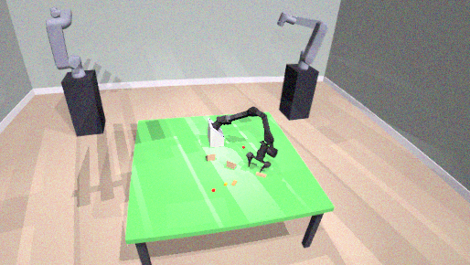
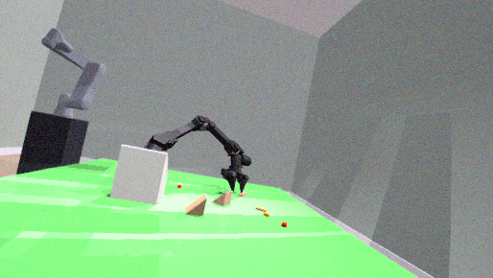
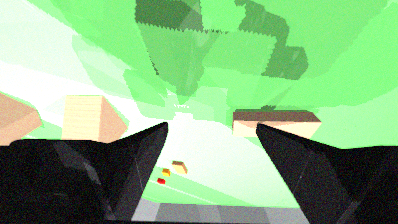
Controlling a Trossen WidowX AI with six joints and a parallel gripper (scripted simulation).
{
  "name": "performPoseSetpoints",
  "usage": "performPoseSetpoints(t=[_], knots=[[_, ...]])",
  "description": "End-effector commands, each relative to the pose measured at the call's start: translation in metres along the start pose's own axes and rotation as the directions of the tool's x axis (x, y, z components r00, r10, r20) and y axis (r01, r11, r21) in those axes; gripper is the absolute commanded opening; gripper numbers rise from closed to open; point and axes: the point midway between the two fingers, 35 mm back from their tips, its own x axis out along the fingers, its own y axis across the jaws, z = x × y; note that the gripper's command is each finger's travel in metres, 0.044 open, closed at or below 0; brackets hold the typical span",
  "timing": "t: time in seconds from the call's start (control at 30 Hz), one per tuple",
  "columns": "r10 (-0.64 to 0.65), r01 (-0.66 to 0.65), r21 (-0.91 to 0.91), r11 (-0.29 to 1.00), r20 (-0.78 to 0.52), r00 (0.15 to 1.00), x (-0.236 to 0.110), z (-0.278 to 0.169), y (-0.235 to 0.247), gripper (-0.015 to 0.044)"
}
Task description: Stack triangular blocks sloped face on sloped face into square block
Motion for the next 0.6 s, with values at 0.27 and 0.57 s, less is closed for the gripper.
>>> performPoseSetpoints(t=[0.27, 0.57], knots=[[0.124, -0.056, -0.15, 0.987, 0.5, 0.857, 0.012, -0.093, 0.136, 0.044], [-0.08, 0.171, -0.072, 0.983, 0.67, 0.738, -0.006, -0.122, 0.178, 0.044]])
